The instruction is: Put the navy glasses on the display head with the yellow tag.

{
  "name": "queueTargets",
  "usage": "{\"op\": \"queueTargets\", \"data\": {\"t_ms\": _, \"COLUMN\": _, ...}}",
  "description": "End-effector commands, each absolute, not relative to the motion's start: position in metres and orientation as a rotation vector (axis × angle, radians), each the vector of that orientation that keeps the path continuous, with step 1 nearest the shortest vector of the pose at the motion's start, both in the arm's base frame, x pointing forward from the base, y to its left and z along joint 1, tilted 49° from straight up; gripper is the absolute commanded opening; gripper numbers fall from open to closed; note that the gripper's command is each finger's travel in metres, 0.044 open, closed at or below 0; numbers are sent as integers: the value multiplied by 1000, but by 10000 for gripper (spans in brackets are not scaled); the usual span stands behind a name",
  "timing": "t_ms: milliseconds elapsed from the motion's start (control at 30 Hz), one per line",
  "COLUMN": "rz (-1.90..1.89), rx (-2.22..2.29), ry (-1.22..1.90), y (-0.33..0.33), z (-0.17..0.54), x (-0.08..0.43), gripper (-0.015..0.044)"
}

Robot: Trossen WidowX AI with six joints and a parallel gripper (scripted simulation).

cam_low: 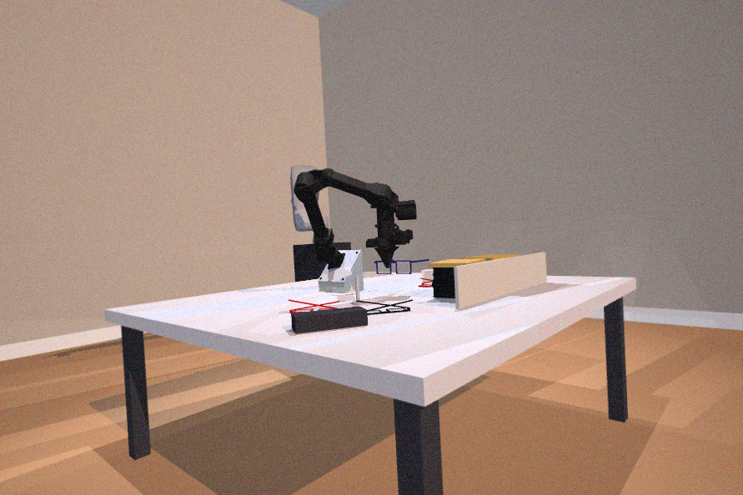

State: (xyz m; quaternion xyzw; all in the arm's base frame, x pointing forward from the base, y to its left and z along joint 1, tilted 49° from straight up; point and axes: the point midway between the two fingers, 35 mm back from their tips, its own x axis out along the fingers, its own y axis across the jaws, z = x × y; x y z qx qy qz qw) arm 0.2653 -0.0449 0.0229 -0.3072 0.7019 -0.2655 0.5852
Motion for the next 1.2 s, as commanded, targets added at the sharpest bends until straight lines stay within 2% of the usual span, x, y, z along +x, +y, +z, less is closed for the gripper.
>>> {"op": "queueTargets", "data": {"t_ms": 0, "rz": -621, "rx": -712, "ry": 1630, "y": -27, "z": 38, "x": 268, "gripper": 0}}
{"op": "queueTargets", "data": {"t_ms": 300, "rz": -673, "rx": -683, "ry": 1582, "y": -16, "z": 39, "x": 269, "gripper": 0}}
{"op": "queueTargets", "data": {"t_ms": 1167, "rz": -1025, "rx": -278, "ry": 1006, "y": 47, "z": 5, "x": 265, "gripper": 0}}
